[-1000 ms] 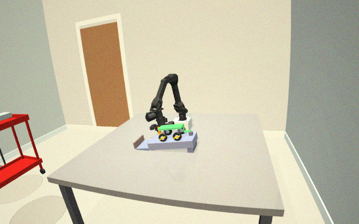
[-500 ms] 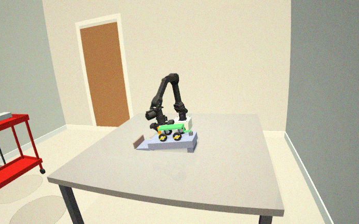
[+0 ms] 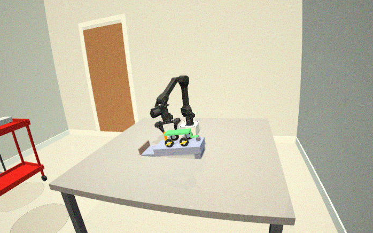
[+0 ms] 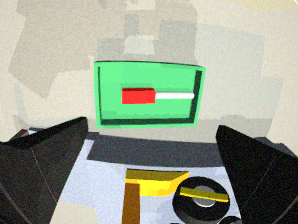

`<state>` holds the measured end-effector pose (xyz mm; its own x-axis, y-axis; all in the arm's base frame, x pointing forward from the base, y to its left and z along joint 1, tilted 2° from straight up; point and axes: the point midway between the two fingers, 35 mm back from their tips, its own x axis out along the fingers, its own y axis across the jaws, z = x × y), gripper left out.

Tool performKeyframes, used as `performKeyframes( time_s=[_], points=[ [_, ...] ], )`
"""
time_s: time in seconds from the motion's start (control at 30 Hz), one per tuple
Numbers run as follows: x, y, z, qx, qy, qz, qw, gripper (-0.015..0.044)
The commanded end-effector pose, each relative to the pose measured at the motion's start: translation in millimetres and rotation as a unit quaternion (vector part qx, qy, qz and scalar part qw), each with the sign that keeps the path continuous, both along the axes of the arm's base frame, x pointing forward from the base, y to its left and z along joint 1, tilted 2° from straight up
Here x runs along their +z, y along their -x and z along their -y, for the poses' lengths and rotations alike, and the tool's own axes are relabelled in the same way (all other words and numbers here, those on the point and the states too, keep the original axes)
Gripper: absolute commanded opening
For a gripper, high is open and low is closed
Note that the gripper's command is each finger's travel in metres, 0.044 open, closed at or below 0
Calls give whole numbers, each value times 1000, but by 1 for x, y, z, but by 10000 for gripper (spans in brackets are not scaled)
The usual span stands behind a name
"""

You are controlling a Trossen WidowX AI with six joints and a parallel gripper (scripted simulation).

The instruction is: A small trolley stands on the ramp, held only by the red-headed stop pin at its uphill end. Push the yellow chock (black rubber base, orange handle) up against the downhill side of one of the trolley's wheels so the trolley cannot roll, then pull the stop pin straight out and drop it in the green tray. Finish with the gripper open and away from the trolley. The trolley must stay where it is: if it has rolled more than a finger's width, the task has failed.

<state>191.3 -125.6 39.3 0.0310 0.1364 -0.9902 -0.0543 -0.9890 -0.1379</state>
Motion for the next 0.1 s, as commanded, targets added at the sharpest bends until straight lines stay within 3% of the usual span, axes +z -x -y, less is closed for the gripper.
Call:
performKeyframes(
  time_s=[0.0, 0.07],
  points=[
    [13, 0, 0, 1, 0, 1, 1000, 440],
    [21, 0, 0, 1, 0, 1, 1000, 440]
  ],
)
